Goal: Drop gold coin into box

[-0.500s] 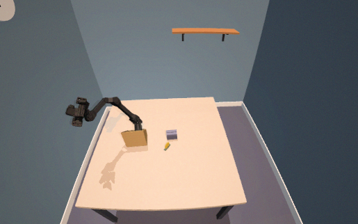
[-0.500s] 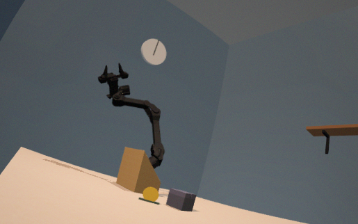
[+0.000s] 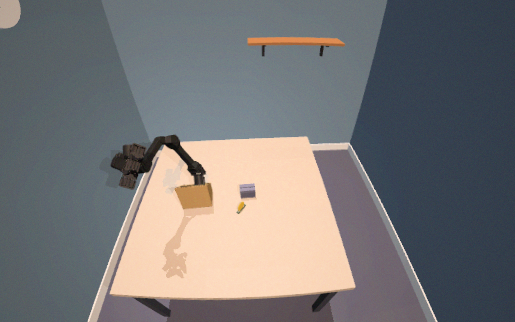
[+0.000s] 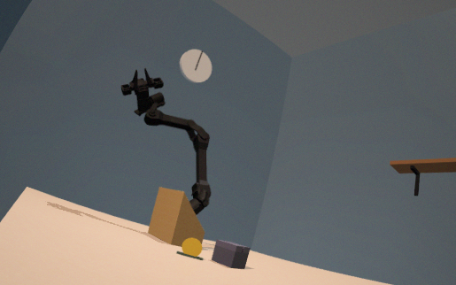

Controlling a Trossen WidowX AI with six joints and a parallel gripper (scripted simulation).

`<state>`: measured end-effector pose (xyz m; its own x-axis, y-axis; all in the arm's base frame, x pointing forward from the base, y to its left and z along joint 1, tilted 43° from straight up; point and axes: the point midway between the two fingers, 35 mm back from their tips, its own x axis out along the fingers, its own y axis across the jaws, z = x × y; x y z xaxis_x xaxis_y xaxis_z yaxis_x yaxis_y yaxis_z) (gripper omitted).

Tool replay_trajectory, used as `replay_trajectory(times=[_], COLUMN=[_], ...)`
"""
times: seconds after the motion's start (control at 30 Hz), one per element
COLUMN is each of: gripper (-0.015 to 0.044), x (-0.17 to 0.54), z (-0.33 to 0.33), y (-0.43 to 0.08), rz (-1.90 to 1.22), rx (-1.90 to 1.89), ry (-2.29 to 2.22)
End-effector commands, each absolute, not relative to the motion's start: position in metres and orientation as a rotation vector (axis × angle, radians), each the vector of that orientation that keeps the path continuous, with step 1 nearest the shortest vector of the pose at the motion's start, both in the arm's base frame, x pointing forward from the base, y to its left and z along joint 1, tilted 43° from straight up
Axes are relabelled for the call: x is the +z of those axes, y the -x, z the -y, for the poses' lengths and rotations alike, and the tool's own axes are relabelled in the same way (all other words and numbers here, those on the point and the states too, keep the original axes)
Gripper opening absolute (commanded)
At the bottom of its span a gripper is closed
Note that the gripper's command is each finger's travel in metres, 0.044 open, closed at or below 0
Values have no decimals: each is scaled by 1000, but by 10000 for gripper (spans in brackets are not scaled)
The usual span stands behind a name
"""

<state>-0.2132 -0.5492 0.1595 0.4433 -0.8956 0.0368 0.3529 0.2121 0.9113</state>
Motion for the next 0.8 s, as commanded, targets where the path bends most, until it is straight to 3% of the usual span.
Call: replay_trajectory(times=[0.0,0.4,0.77], gripper=[161,161,161], x=[132,55,-10], z=[568,559,478], y=[148,-22,-158], rz=[502,-5,-491], rx=[-961,-848,-542], ry=[-993,-893,-691])
